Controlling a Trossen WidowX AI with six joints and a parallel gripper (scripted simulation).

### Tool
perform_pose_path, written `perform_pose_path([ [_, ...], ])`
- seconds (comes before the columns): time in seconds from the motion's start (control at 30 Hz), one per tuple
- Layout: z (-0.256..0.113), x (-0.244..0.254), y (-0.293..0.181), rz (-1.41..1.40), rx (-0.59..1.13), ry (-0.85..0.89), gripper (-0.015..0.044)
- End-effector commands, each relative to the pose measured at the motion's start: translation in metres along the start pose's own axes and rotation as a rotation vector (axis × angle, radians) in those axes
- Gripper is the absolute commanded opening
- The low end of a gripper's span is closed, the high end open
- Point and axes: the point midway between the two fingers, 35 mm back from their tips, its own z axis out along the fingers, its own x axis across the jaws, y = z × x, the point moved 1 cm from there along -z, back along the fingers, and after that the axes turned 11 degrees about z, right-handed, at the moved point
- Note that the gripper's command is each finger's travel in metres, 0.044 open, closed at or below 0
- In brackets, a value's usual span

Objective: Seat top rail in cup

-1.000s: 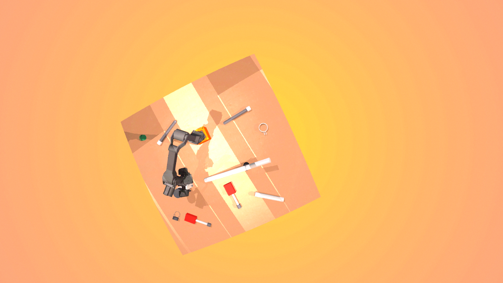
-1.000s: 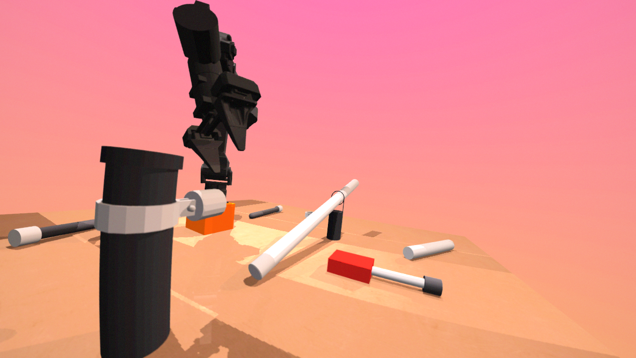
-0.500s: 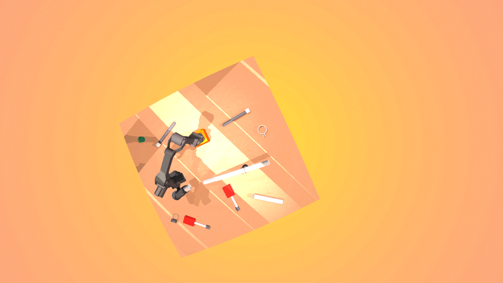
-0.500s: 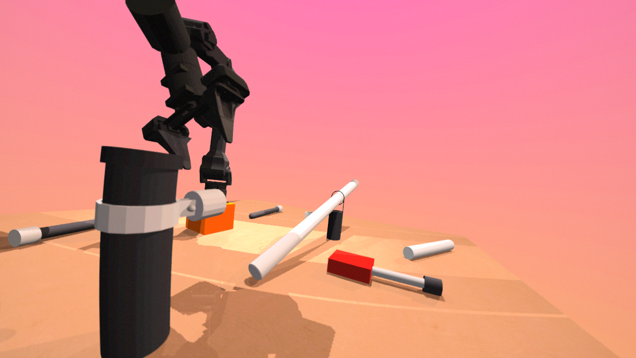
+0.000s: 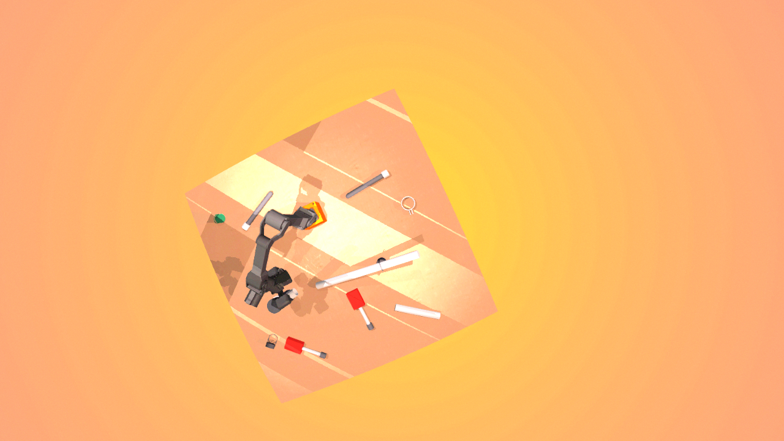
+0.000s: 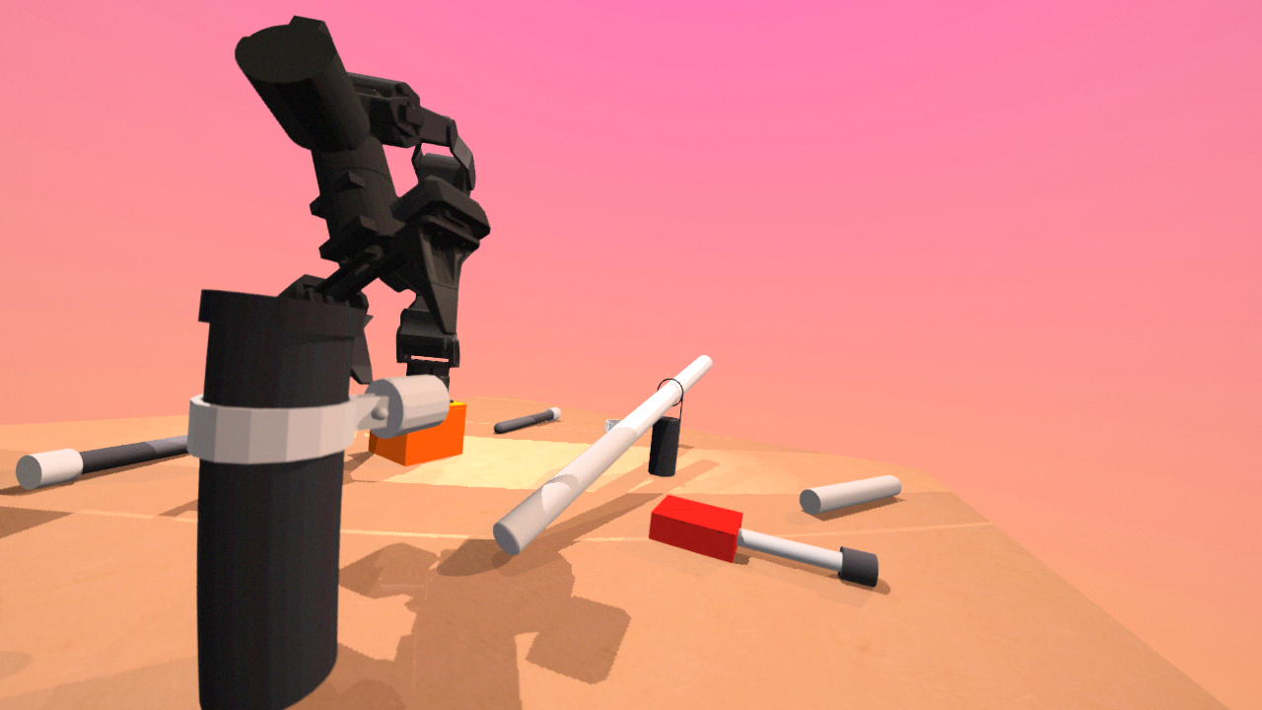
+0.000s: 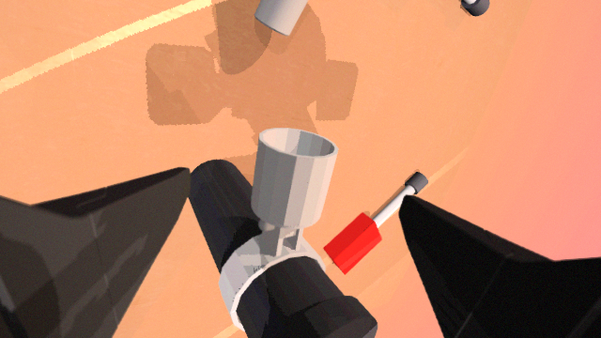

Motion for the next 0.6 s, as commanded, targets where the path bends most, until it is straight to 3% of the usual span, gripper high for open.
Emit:
perform_pose_path([
  [0.0, 0.008, 0.002, 0.001, 0.005, -0.008, 0.003, 0.0440],
  [0.57, 0.036, 0.002, 0.000, 0.005, -0.009, 0.002, 0.0440],
])
